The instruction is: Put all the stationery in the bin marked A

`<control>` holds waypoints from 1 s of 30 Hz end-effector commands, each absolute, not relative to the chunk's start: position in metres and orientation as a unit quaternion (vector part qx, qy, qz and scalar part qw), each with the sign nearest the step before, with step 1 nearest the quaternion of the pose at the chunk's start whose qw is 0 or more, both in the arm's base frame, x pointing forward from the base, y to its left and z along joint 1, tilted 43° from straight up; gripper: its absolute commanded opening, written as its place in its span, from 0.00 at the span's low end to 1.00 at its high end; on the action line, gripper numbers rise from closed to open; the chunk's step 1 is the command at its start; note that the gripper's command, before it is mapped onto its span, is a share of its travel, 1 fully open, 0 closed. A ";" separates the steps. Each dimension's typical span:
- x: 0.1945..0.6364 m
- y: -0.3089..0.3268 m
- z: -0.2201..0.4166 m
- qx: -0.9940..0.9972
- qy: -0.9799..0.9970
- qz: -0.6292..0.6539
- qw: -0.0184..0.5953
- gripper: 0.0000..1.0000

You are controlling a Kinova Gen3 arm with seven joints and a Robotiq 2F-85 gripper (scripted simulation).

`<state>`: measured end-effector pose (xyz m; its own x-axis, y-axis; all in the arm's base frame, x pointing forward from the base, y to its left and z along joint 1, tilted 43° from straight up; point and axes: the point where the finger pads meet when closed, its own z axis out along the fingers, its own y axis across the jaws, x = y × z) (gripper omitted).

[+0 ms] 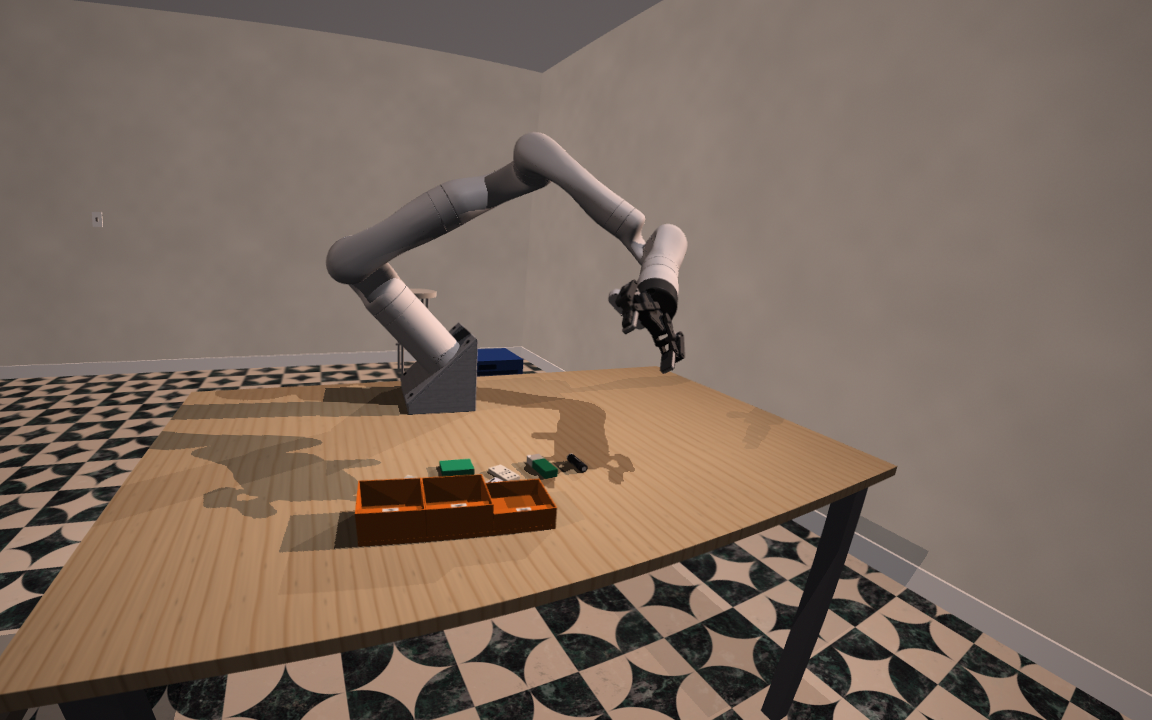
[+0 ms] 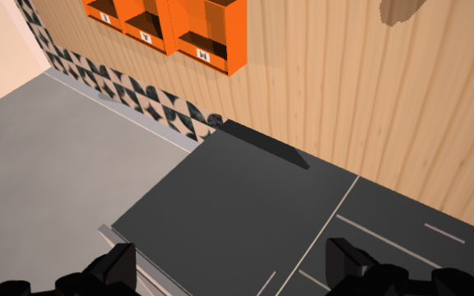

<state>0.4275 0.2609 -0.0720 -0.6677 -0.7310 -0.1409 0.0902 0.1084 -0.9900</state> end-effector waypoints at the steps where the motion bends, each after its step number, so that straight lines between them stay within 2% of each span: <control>1: 0.428 0.262 -0.071 -0.240 0.668 -0.622 0.330 1.00; 17: 0.428 0.262 -0.071 -0.240 0.668 -0.622 0.330 1.00; 18: 0.424 0.254 -0.069 -0.231 0.689 -0.612 0.312 0.09; 23: 0.425 0.226 -0.054 -0.202 0.735 -0.600 0.243 0.09; 26: 0.426 0.221 -0.050 -0.198 0.737 -0.600 0.240 0.09; 28: 0.422 0.208 -0.043 -0.182 0.764 -0.584 0.203 0.09; 30: 0.421 0.205 -0.041 -0.180 0.767 -0.583 0.200 0.09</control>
